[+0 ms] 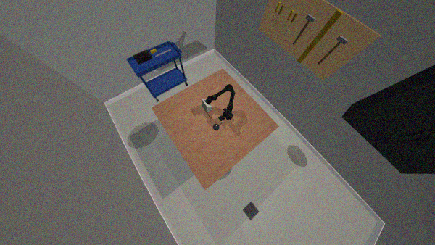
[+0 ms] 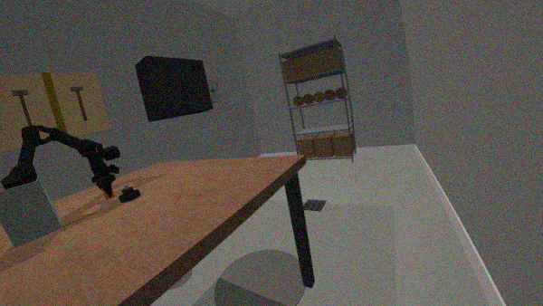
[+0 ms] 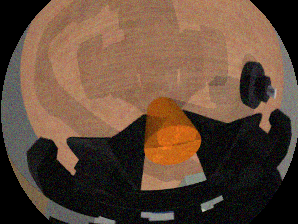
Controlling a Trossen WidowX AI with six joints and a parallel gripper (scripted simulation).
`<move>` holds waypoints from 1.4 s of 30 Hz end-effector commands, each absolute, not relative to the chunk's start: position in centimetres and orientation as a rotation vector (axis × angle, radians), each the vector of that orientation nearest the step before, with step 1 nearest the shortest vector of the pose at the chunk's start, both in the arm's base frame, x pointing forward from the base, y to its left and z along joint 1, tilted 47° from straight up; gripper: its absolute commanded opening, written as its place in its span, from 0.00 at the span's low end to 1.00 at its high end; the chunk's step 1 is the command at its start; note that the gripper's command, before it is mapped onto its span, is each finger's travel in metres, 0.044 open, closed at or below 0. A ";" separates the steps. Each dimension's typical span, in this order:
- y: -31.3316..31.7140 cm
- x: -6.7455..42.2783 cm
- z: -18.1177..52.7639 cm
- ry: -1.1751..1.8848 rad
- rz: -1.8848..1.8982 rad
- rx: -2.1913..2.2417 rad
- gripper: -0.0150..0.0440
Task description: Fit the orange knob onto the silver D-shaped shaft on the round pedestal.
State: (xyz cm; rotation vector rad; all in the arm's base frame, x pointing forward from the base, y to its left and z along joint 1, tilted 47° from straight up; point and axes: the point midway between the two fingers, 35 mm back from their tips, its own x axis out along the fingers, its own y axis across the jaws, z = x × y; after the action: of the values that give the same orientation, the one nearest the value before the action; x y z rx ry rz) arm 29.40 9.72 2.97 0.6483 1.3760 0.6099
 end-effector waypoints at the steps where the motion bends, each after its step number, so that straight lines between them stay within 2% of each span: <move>1: 9.3 29.9 3.2 1.351 0.607 0.647 0.26; 7: 8.0 31.0 3.9 1.290 0.593 0.634 0.25; 42: 0.2 31.0 10.1 1.368 0.595 0.636 0.25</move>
State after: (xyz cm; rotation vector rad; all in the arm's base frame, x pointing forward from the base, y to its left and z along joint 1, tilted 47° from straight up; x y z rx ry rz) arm 31.08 0.98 9.48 0.6368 1.3618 0.5936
